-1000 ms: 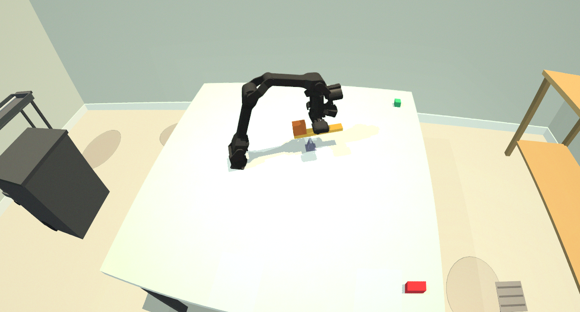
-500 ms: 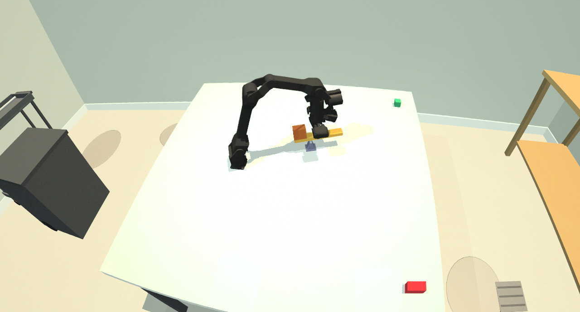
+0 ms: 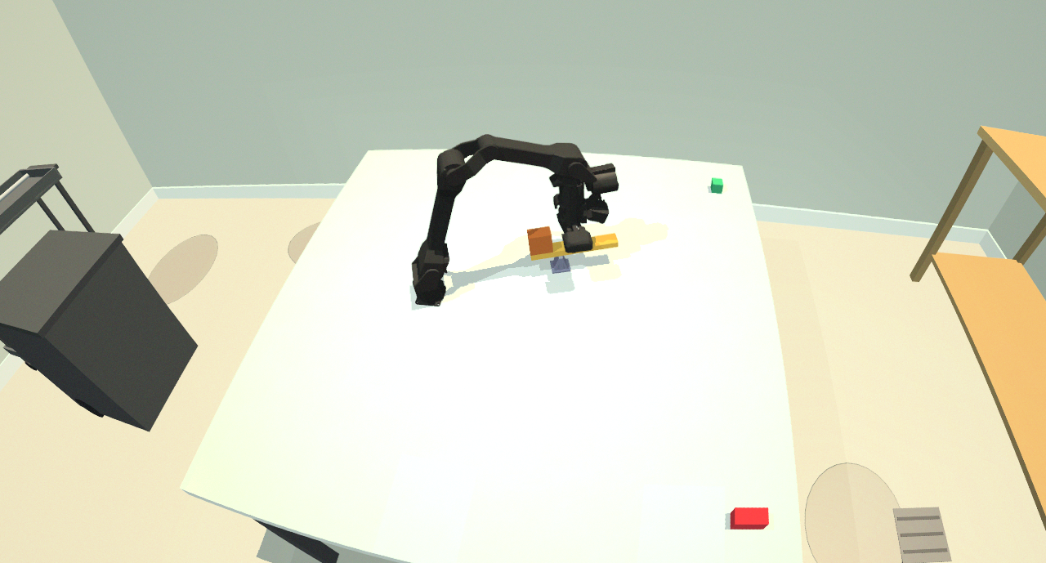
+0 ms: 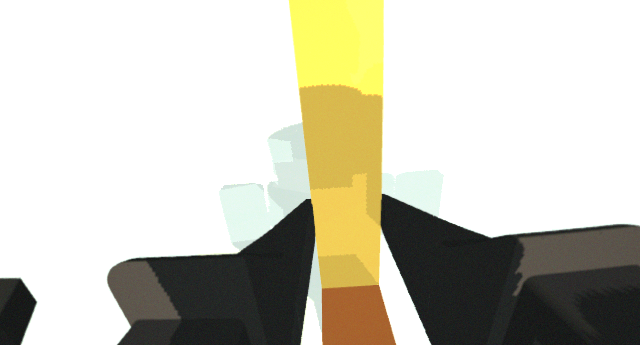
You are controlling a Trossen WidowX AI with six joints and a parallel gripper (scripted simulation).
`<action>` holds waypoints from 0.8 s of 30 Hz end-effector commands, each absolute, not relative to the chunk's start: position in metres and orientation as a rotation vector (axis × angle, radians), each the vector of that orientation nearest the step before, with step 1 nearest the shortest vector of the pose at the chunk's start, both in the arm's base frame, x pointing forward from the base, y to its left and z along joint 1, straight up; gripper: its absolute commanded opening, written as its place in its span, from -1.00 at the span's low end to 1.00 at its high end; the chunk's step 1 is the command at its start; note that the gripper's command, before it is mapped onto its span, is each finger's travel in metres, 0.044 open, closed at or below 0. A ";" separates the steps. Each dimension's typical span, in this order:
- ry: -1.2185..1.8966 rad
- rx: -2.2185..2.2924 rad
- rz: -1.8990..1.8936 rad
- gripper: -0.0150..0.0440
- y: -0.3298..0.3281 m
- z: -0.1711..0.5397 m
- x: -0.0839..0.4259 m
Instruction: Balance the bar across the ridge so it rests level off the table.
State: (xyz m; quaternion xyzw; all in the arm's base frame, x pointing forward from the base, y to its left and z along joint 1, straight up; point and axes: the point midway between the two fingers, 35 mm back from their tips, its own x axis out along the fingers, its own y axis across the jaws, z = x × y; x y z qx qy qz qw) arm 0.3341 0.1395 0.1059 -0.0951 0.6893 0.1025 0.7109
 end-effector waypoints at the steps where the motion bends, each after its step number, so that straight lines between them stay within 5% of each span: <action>1: 1.525 -0.209 0.224 -0.49 0.139 0.106 0.335; 24: 1.525 -0.209 0.224 -0.49 0.139 0.104 0.335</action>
